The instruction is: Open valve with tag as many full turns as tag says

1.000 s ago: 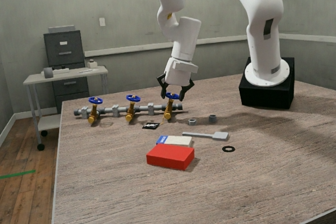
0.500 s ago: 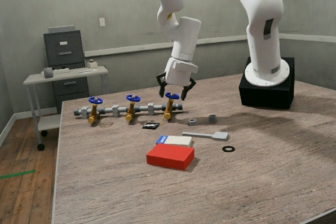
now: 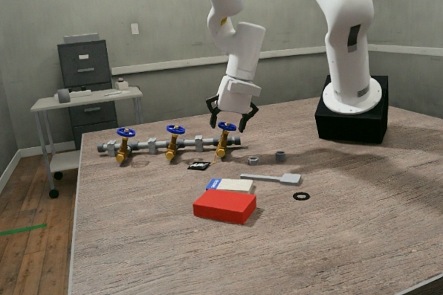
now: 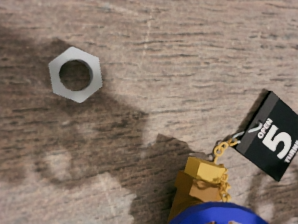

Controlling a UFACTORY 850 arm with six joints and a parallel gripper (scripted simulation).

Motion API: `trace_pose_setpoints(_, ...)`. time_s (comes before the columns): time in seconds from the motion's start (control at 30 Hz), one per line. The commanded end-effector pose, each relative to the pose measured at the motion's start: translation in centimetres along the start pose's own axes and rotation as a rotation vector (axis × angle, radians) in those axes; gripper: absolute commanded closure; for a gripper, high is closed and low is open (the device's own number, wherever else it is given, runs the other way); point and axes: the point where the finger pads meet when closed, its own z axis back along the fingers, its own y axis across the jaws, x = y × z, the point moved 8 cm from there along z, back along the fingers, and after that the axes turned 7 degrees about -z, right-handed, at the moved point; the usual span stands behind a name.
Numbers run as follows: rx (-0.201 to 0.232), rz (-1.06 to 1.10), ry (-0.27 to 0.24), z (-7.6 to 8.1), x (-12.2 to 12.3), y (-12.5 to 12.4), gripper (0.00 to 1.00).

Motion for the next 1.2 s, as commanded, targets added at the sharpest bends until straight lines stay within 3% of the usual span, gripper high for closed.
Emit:
trace_pose_setpoints(0.0, 0.001, -0.062, 0.0, 0.01, 0.01, 0.04, 0.0)
trace_pose_setpoints(0.3, 0.001, -0.312, 0.0, 0.01, 0.01, 0.04, 0.0)
trace_pose_setpoints(1.17, 0.039, -1.502, -0.002, 0.01, -0.2, -0.15, 0.0)
